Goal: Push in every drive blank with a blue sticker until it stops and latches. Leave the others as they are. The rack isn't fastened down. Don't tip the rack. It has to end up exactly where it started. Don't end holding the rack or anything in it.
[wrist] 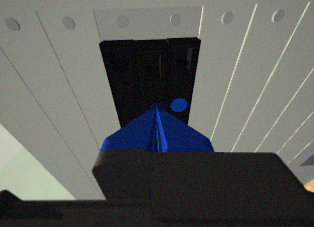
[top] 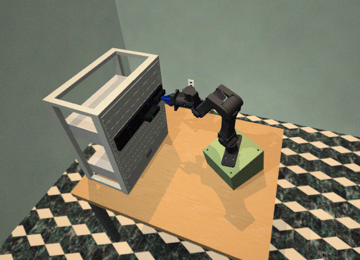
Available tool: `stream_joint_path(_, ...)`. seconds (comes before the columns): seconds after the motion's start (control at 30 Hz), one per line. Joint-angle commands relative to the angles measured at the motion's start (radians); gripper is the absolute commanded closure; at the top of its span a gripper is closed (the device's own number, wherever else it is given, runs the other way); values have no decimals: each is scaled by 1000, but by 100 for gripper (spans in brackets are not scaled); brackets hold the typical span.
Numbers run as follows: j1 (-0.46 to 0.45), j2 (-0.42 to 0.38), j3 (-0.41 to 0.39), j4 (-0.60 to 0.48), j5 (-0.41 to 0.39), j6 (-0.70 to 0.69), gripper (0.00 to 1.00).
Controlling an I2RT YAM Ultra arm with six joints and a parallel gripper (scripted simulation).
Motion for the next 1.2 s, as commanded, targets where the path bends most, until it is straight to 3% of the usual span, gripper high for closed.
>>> stream_joint_path(0.0,2,15,60,21,38,-15,100)
stream_joint_path(1.17,2,27,84,9,38,-14,100)
